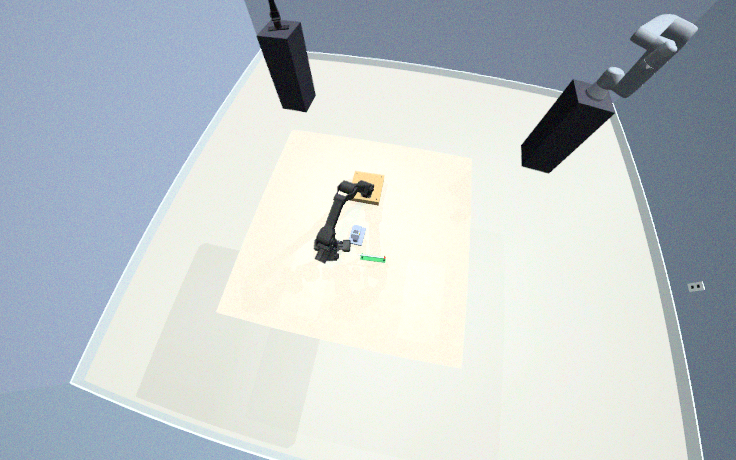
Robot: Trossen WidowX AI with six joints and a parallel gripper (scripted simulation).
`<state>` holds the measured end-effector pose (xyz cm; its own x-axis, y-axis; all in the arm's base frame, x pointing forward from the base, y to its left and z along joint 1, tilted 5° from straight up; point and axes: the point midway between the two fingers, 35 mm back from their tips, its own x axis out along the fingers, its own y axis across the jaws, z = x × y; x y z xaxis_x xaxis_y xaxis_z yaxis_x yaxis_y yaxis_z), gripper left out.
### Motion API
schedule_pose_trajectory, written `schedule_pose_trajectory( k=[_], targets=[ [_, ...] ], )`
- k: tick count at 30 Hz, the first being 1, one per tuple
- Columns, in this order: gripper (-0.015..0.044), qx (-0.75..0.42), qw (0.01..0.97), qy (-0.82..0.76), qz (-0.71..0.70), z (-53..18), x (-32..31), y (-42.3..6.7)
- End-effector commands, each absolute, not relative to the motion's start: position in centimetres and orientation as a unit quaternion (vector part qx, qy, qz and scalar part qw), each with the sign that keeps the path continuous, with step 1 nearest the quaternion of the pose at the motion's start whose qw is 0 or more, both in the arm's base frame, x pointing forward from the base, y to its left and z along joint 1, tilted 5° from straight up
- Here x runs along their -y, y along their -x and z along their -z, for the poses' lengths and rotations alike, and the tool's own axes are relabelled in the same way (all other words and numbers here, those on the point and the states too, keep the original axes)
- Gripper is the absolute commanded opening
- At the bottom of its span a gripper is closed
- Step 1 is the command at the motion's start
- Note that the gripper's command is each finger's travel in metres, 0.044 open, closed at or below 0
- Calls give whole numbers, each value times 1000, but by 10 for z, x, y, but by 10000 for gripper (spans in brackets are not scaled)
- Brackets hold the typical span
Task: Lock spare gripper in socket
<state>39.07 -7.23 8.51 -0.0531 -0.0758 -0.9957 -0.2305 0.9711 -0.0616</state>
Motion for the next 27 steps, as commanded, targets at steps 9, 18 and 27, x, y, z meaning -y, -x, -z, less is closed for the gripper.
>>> schedule_pose_trajectory(
  k=[9, 18, 27],
  targets=[
    [0, -726, 677, 105, -55, -81, 72, -396],
    [0, -726, 678, 105, -55, -81, 71, -399],
    [0, -726, 678, 105, -56, -80, 71, -402]
  ],
)
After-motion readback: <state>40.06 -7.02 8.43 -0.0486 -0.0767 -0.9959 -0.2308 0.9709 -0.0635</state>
